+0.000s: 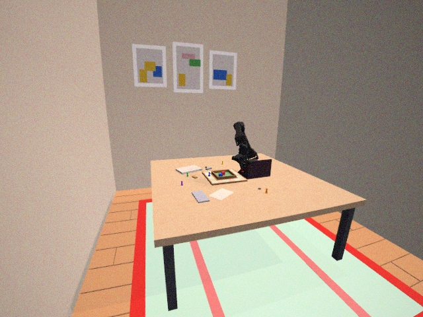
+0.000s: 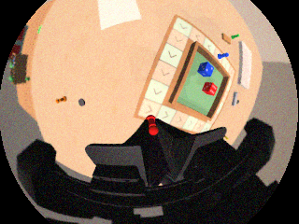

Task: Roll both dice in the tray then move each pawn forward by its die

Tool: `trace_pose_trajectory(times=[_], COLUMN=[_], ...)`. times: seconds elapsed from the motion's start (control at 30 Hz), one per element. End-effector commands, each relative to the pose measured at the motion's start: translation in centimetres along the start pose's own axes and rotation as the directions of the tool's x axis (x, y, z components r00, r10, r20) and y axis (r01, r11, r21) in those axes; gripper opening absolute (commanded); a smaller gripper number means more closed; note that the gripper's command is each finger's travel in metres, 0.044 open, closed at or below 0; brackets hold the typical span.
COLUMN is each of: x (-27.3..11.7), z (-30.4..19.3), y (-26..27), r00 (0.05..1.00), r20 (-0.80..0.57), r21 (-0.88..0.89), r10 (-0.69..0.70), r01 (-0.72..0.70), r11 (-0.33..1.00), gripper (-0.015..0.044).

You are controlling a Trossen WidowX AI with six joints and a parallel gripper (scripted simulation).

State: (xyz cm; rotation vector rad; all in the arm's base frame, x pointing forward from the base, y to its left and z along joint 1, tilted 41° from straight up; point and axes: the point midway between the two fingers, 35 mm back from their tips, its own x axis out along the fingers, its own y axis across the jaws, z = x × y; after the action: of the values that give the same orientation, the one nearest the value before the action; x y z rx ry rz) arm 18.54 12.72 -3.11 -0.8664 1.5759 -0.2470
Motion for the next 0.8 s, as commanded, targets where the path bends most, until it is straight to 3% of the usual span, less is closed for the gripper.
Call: trace_pose_trajectory(times=[0.0, 0.23, 0.77], x=[-2.6, -6.4, -5.2], z=[0.0, -0.7, 0.5], y=[0.1, -0.1, -6.3], r00=[1.0, 1.0, 0.999], r20=[0.001, -0.001, 0.015], r21=[0.004, 0.004, -0.01], r10=[0.005, 0.003, 0.044], r01=[-0.005, -0.003, -0.044], r11=[1.0, 1.0, 0.999], gripper=[0.0, 0.0, 0.0])
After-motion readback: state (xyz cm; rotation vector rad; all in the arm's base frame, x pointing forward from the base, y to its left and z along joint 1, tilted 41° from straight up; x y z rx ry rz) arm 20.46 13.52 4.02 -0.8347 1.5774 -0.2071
